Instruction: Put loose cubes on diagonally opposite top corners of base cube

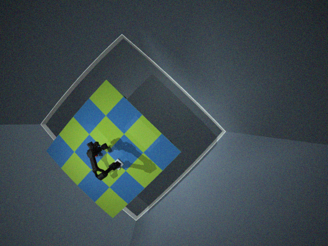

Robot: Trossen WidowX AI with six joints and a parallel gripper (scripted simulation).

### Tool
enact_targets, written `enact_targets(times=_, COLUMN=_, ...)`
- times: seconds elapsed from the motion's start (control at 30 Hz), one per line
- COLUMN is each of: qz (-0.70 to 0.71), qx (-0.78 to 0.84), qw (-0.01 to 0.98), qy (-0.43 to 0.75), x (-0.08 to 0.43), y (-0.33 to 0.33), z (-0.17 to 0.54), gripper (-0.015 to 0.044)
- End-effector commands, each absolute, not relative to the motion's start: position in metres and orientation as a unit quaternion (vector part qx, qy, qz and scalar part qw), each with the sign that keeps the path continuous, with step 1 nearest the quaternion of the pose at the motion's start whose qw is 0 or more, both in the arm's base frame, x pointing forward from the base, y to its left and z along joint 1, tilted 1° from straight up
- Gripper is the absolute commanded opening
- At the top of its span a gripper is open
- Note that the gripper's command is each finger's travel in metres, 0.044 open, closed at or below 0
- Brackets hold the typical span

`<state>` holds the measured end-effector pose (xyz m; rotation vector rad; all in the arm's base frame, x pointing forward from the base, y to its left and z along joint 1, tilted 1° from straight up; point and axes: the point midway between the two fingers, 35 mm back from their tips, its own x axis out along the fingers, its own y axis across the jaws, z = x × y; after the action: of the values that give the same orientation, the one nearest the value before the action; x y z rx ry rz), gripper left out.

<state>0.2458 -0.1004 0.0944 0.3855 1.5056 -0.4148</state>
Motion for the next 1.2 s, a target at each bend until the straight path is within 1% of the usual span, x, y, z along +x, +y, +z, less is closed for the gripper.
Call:
enact_targets(times=0.0, qz=-0.186, qx=0.171, qw=0.697, qy=0.671, x=0.246, y=-0.1, z=0.11, gripper=0.0105)
enact_targets(times=0.4, qz=-0.186, qx=0.171, qw=0.697, qy=0.672, x=0.24, y=-0.097, z=0.148, gripper=0.0105)
enact_targets(times=0.53, qz=-0.186, qx=0.172, qw=0.696, qy=0.671, x=0.24, y=-0.097, z=0.15, gripper=0.0105)
enact_targets(times=1.17, qz=-0.229, qx=0.22, qw=0.684, qy=0.657, x=0.277, y=-0.058, z=0.148, gripper=0.0105)
